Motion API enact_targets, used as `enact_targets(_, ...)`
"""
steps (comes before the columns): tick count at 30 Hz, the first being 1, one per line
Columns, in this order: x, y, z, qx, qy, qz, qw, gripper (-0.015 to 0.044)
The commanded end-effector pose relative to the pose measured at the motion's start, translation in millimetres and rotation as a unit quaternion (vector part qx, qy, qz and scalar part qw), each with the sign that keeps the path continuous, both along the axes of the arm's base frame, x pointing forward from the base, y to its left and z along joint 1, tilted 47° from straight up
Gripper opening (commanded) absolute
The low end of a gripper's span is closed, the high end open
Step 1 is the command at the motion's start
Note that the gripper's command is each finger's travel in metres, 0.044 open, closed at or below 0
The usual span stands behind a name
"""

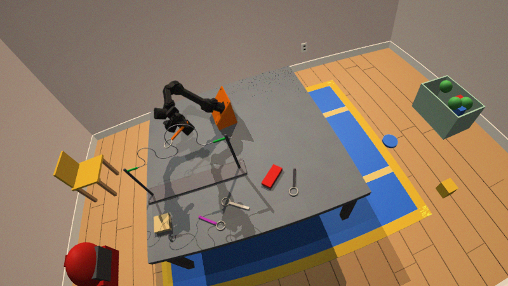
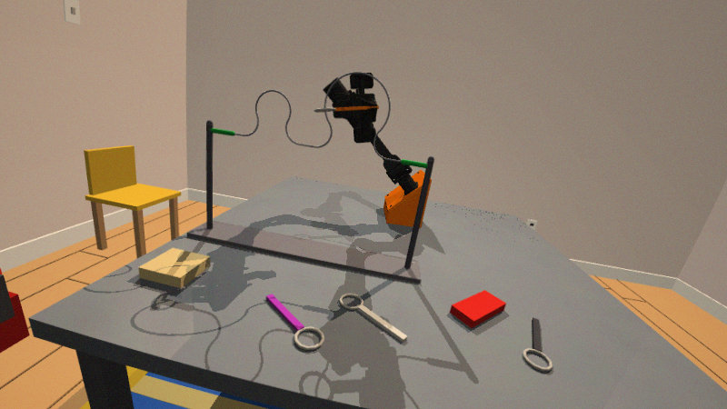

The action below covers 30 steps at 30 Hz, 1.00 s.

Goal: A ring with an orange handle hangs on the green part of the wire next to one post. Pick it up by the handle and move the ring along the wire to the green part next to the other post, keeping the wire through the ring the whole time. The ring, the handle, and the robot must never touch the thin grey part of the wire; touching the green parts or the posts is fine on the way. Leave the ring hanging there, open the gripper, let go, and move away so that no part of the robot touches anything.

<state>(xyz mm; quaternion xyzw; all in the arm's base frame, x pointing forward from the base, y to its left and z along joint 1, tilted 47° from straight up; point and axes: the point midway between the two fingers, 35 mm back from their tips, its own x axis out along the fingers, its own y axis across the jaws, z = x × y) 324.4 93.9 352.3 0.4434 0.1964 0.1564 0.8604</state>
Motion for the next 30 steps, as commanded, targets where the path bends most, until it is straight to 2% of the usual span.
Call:
enact_targets(1,0.9,-0.8,-1.6,-0.028,0.0,-0.003,1.0,-0.015)
enact_targets(30,2.3,-7.8,-8.8,-0.21,-0.004,-0.024,0.977,-0.015)
